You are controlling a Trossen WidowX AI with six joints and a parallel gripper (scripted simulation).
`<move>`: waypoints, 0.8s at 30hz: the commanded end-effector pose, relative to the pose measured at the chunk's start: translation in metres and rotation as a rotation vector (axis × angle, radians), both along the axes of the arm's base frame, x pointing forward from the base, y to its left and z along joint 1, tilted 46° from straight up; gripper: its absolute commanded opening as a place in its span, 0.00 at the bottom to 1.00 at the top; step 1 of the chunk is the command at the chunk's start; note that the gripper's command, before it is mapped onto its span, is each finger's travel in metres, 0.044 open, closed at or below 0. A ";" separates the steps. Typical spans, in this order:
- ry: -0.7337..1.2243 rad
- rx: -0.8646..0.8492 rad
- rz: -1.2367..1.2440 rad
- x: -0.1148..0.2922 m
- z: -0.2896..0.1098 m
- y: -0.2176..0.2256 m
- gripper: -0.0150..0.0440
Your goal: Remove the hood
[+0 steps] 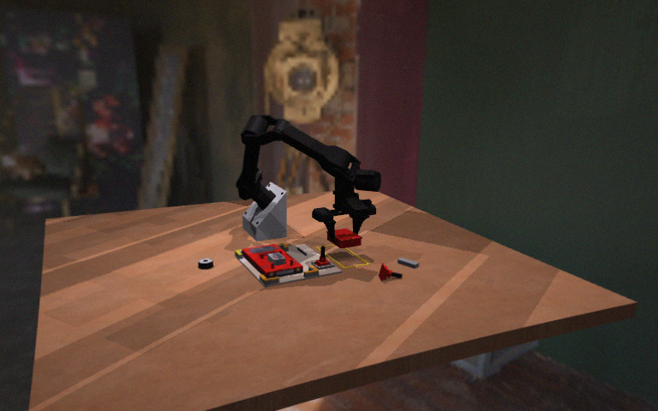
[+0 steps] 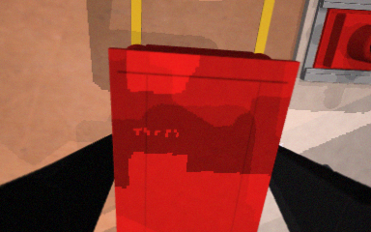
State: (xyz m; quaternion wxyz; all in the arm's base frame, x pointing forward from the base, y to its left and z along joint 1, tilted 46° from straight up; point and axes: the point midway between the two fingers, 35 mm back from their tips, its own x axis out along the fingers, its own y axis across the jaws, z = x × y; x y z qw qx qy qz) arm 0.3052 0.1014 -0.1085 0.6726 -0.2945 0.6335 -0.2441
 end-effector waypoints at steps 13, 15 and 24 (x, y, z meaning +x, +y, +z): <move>0.010 -0.010 0.006 -0.002 -0.009 -0.012 0.25; 0.010 -0.010 0.006 -0.002 -0.010 -0.013 0.25; 0.010 -0.011 0.005 -0.003 -0.014 -0.019 0.25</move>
